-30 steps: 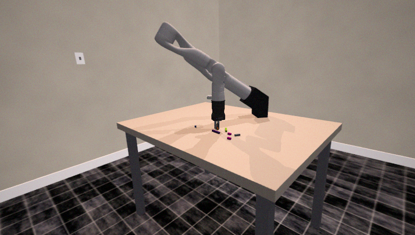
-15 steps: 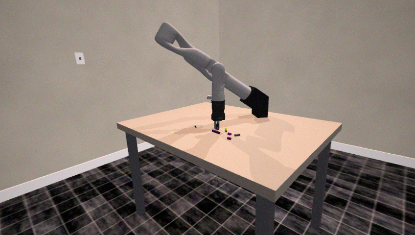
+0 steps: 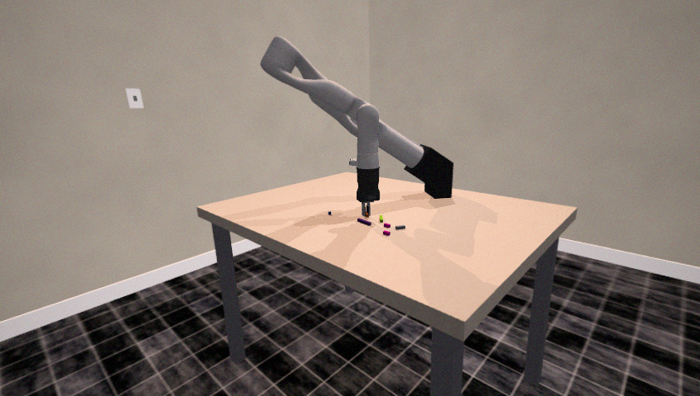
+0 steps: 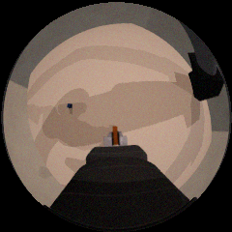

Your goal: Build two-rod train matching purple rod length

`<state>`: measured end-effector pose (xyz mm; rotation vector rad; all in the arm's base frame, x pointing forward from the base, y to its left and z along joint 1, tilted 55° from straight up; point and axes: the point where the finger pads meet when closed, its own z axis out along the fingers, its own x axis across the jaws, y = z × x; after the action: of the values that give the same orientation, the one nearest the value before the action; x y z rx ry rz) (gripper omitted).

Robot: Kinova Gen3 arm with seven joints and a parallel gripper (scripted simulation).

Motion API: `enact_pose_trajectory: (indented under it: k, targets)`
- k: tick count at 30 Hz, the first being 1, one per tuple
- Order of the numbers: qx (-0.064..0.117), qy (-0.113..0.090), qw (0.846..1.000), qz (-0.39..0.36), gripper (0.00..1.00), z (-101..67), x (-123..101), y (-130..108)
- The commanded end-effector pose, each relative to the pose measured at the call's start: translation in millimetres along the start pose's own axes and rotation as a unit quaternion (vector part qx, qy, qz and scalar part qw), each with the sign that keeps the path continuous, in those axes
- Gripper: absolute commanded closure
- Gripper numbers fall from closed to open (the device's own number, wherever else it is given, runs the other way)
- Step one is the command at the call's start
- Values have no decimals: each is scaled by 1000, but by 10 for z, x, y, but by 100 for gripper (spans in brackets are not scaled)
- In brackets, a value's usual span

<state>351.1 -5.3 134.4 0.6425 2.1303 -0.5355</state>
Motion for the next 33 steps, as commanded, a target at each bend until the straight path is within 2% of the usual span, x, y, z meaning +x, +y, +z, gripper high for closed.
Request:
enact_pose_trajectory:
  k: [1,6,19,21,27,33]
  targets:
    - [-5,-1,1000,-5,76,-101,-14,35]
    - [-5,-1,1000,-5,76,-204,-13,33]
    - [-5,0,1000,-5,76,-768,-8,21]
    - [-5,0,1000,-5,76,-768,-8,21]
    - [-4,0,1000,2,76,-926,-3,18]
    - [-8,-3,1000,-2,76,-950,-11,48]
